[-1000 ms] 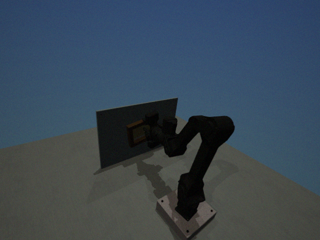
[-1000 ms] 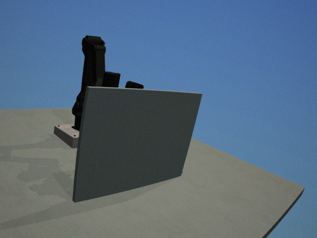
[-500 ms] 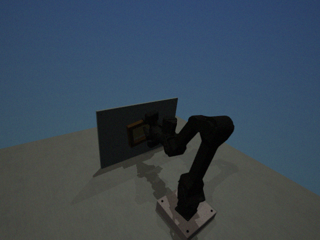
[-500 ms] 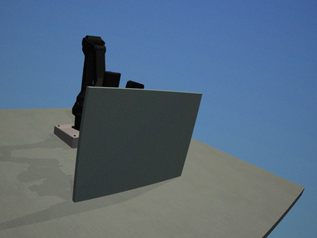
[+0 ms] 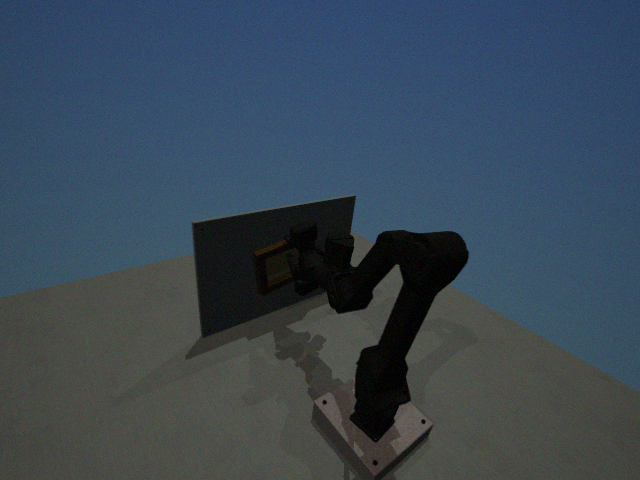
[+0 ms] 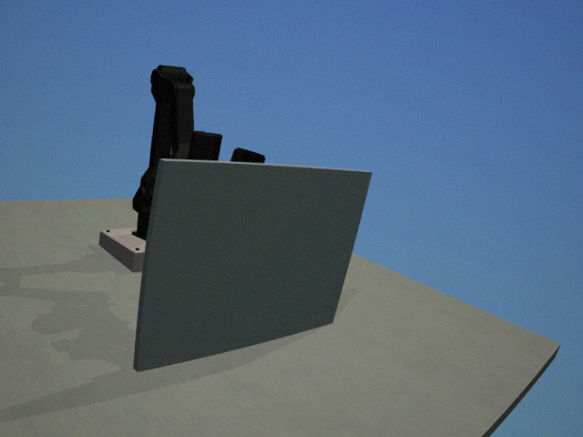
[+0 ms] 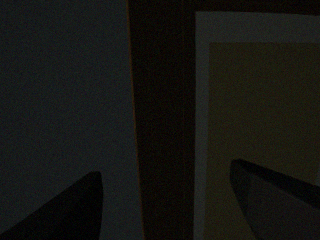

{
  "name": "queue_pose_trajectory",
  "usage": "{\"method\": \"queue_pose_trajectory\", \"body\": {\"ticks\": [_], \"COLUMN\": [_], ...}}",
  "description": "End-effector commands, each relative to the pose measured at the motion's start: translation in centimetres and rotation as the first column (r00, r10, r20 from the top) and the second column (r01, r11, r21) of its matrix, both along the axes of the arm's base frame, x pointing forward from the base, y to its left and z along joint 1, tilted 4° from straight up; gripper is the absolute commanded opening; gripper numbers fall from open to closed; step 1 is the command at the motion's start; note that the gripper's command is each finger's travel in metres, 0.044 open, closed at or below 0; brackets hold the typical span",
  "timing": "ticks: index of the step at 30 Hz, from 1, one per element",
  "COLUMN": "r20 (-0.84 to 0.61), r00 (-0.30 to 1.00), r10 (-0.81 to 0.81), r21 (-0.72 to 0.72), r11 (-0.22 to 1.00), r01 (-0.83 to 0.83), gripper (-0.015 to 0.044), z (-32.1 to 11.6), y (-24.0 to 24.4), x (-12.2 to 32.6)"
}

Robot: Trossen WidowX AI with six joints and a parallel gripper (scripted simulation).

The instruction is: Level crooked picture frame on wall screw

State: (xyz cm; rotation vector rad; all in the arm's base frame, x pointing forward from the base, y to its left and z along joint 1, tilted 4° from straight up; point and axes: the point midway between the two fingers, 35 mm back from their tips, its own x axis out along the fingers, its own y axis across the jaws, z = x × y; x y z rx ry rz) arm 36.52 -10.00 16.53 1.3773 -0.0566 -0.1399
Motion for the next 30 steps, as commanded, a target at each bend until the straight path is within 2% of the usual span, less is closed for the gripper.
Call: {"method": "queue_pose_trajectory", "body": {"ticks": [1, 7, 13, 21, 23, 30], "r20": [0.006, 0.006, 0.006, 0.006, 0.006, 0.006], "r00": [1.000, 1.000, 1.000, 1.000, 1.000, 1.000], "r10": [0.000, 0.000, 0.000, 0.000, 0.000, 0.000], "r21": [0.004, 0.004, 0.004, 0.004, 0.004, 0.004], "r11": [1.000, 1.000, 1.000, 1.000, 1.000, 1.000], "r01": [0.000, 0.000, 0.000, 0.000, 0.000, 0.000], "gripper": [0.0260, 0.0260, 0.0103, 0.0049, 0.0000, 0.0000], "z": [0.21, 0.23, 0.23, 0.23, 0.23, 0.22], "y": [-0.03, -0.03, -0.03, -0.03, -0.03, -0.01], "x": [0.07, 0.08, 0.08, 0.08, 0.08, 0.07]}}
